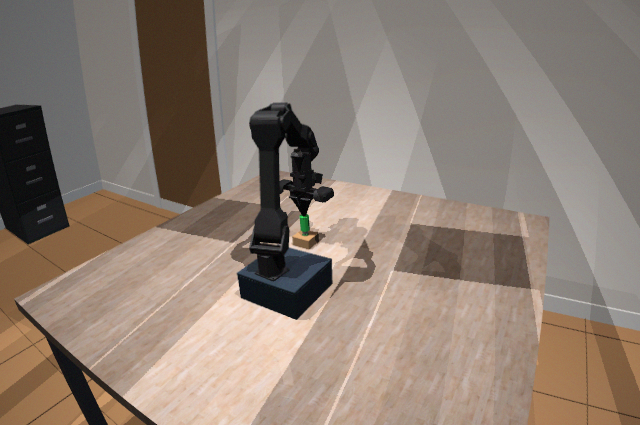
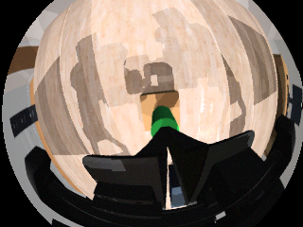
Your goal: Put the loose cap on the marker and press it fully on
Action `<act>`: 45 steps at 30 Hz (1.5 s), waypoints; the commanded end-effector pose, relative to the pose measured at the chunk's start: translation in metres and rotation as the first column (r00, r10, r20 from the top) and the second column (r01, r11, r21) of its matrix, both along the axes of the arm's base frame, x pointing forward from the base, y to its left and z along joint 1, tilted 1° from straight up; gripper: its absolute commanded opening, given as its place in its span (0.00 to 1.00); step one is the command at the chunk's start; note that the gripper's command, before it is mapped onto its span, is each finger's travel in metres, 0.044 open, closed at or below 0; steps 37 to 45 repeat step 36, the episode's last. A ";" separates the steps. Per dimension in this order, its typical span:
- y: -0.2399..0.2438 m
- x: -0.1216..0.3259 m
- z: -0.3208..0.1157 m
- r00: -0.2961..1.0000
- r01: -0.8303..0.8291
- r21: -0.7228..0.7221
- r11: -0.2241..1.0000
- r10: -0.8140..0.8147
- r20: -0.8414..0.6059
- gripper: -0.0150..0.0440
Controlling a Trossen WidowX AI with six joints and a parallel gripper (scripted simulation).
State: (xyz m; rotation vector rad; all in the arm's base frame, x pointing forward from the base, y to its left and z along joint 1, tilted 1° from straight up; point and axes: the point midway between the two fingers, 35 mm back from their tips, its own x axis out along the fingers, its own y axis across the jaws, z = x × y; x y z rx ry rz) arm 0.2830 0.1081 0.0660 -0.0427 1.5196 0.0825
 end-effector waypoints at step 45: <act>-0.002 -0.004 0.090 1.000 0.000 0.000 1.000 0.000 -0.001 1.00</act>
